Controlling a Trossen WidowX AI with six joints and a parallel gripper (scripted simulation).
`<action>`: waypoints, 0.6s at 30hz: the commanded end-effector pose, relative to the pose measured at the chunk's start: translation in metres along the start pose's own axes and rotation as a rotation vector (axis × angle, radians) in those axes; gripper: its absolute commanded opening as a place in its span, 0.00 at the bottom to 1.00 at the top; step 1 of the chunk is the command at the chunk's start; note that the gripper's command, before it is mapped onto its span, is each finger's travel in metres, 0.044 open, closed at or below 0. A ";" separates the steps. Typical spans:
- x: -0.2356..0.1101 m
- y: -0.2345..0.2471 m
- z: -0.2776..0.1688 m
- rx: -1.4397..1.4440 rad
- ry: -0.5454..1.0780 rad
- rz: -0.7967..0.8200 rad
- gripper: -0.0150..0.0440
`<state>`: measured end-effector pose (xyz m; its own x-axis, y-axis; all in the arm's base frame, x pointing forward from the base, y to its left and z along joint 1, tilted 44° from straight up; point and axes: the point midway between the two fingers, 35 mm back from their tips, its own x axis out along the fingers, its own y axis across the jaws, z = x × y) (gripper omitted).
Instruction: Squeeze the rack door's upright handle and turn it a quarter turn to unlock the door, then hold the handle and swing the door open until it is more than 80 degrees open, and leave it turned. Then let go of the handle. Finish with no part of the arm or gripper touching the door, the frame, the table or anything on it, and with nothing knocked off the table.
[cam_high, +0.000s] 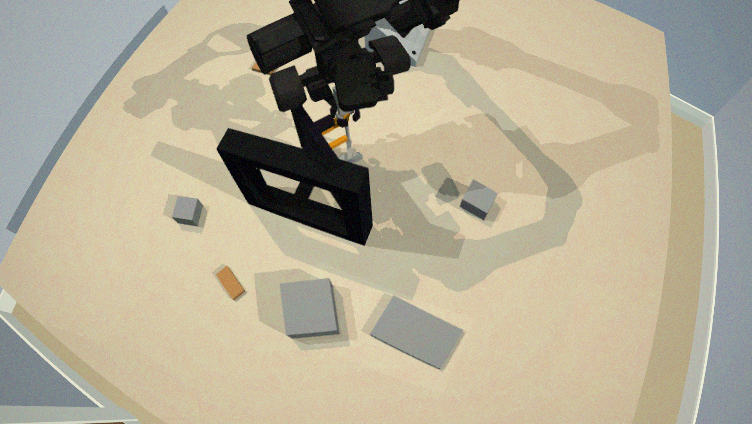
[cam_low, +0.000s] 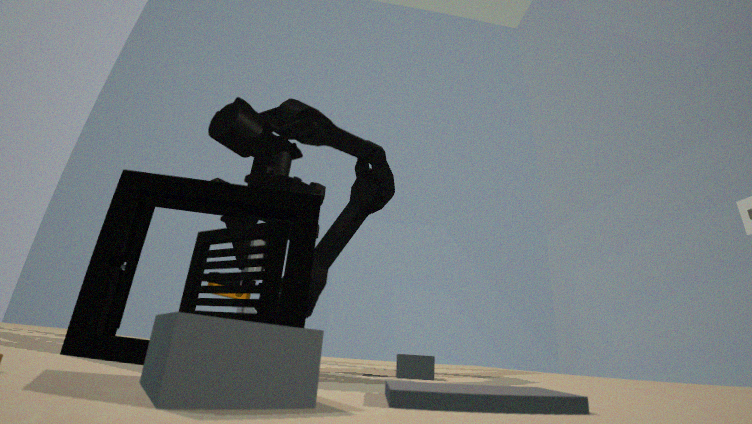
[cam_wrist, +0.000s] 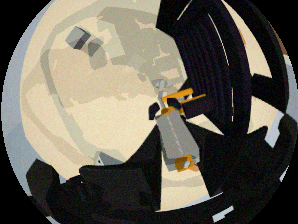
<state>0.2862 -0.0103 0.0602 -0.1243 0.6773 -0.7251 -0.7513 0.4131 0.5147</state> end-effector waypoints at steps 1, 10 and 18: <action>0.000 0.008 0.003 0.071 -0.005 -0.001 0.27; 0.000 0.026 0.010 0.217 -0.006 0.000 0.27; 0.000 0.040 0.019 0.346 -0.006 0.002 0.27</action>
<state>0.2703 0.0132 0.0848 -0.1273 0.6778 -0.7241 -0.5289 0.5712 0.6276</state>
